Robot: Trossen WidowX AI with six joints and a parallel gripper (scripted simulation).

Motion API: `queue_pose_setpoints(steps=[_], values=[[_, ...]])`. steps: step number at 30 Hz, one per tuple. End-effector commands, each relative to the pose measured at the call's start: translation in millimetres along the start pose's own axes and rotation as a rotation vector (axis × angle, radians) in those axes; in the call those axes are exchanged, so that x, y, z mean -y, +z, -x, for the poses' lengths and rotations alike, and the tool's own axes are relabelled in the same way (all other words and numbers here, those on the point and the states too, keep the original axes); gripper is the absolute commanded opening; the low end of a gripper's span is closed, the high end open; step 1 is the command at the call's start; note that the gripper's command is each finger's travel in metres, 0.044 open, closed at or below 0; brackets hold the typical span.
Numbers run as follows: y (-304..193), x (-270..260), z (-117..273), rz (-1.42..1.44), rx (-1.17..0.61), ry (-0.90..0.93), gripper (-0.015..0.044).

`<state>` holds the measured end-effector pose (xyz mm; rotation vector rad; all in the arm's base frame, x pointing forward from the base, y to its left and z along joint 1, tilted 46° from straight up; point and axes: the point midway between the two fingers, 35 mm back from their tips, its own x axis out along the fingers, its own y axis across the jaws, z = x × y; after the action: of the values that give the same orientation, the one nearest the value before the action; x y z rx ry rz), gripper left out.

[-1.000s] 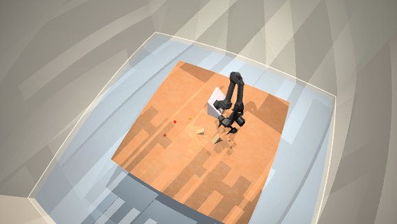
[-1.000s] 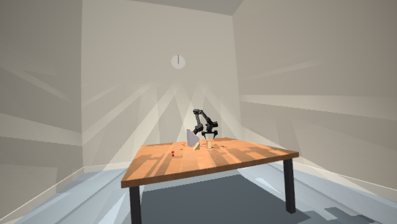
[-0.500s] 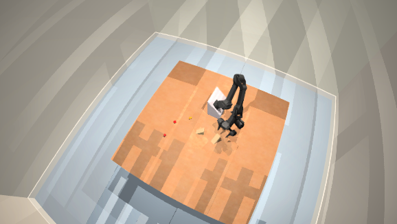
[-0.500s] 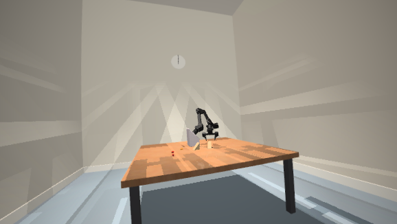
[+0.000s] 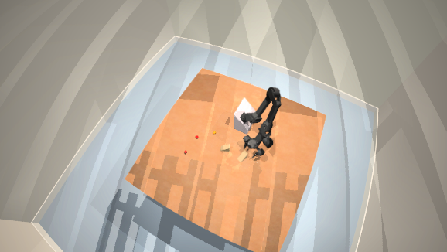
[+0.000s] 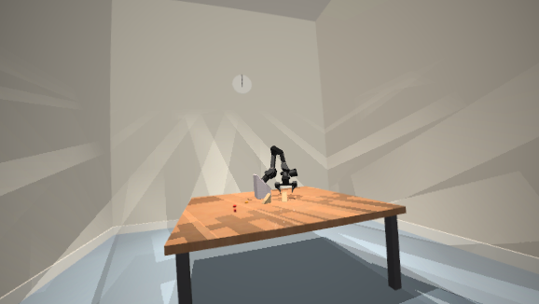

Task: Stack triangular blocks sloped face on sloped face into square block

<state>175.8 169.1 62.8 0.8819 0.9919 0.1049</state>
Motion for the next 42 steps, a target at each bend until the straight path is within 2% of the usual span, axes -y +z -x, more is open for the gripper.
queue_pose_setpoints(steps=[1,33,42], values=[[-1,4,-7,0.005,-0.006,-0.011,0.044],[-2,16,-54,0.005,-0.006,-0.012,0.044],[-2,16,-54,0.005,-0.006,-0.012,0.0204]])
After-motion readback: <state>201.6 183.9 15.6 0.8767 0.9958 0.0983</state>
